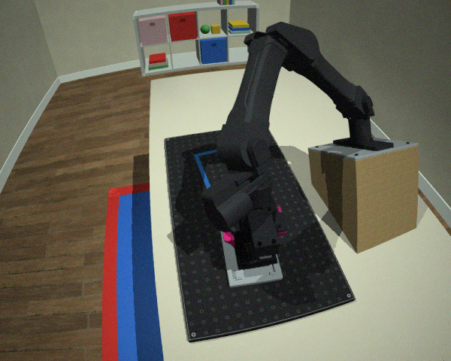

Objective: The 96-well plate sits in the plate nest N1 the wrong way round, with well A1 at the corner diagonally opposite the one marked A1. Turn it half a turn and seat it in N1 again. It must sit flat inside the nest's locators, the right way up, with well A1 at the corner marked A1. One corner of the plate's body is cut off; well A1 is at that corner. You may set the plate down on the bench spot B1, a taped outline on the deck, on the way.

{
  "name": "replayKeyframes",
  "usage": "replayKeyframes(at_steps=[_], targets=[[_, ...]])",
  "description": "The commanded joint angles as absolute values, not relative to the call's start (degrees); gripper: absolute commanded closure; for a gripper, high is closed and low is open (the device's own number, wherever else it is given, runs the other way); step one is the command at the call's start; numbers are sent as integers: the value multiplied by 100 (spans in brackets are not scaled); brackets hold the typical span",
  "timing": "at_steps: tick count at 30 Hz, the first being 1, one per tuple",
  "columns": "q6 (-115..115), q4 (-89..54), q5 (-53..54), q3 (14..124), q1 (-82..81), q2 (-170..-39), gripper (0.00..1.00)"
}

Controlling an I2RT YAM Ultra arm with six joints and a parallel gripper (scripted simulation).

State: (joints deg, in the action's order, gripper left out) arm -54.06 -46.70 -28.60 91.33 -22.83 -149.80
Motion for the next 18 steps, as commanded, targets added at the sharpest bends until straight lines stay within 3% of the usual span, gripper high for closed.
replayKeyframes(at_steps=[1,18], targets=[[-5357,-4796,-2808,9262,-2422,-14799,100],[-5181,-5279,-2768,9465,-2583,-14601,100]])
